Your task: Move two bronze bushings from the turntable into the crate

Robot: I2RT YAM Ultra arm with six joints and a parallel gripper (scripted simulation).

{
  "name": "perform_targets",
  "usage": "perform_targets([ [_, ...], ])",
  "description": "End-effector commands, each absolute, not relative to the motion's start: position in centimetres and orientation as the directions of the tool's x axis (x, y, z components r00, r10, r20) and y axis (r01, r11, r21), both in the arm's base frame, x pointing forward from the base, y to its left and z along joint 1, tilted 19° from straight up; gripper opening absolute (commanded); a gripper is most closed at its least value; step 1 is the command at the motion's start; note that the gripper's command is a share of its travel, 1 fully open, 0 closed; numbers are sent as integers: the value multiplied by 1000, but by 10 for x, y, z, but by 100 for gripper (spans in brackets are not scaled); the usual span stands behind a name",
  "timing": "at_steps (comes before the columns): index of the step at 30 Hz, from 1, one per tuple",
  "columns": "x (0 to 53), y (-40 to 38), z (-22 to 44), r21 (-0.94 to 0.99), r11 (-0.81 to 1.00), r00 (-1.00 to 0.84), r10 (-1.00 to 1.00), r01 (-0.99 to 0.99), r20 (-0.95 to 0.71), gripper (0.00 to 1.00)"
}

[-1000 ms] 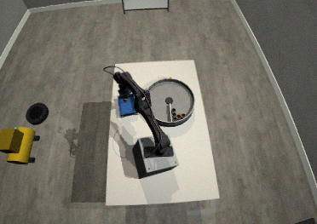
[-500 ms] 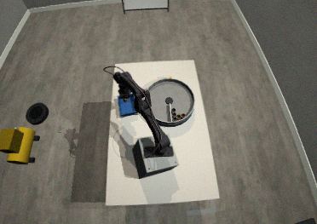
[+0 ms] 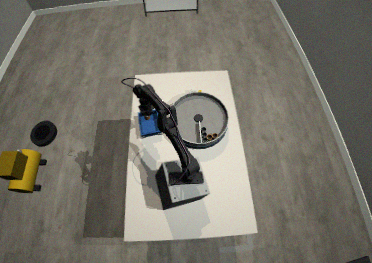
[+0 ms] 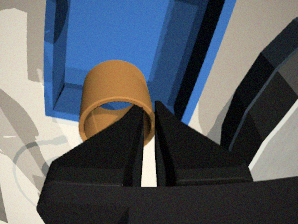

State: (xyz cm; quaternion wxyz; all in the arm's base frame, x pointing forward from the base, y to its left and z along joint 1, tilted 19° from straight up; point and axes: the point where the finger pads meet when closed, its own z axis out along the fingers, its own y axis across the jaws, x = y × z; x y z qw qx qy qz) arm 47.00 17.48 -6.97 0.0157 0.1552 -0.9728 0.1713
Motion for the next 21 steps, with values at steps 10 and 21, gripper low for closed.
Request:
perform_targets([
  [10, 478, 187, -46, -319, 893, -945, -325, -318, 32, 0],
  [21, 479, 187, -43, -318, 895, -946, -323, -314, 26, 0],
])
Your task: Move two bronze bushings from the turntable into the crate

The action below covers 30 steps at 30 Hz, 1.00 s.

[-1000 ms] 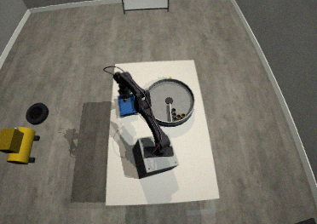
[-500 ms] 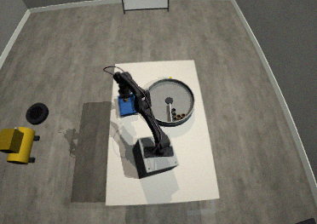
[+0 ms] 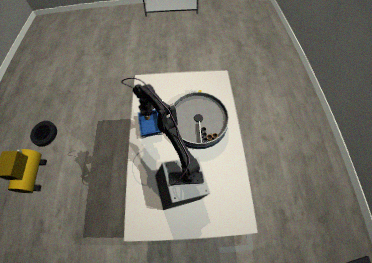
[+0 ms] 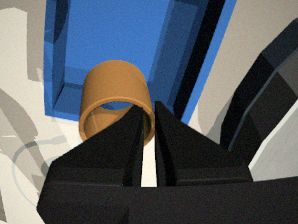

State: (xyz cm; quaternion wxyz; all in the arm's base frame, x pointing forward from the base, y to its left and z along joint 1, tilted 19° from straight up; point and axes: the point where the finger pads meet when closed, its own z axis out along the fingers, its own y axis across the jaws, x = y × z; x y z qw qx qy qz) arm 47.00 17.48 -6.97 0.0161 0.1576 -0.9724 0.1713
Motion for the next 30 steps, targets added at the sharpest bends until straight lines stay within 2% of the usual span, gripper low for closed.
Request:
perform_targets([
  [1, 479, 187, -43, -318, 895, -946, -323, -314, 26, 0],
  [30, 489, 185, -42, -314, 902, -949, -315, -296, -10, 0],
])
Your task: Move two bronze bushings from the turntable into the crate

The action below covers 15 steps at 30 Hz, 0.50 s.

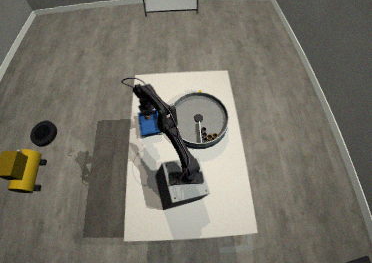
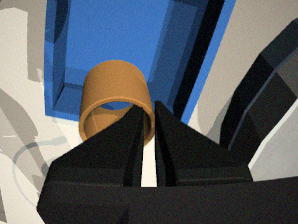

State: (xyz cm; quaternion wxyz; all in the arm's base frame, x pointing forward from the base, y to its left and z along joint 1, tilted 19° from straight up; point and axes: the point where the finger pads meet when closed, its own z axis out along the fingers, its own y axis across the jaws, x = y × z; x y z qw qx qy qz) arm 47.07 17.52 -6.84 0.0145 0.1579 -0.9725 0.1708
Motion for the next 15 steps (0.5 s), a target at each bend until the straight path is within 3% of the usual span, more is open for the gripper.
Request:
perform_targets([
  [1, 485, 179, -50, -318, 900, -951, -310, -298, 14, 0],
  [15, 486, 165, -101, -325, 892, -946, -321, -314, 32, 0],
])
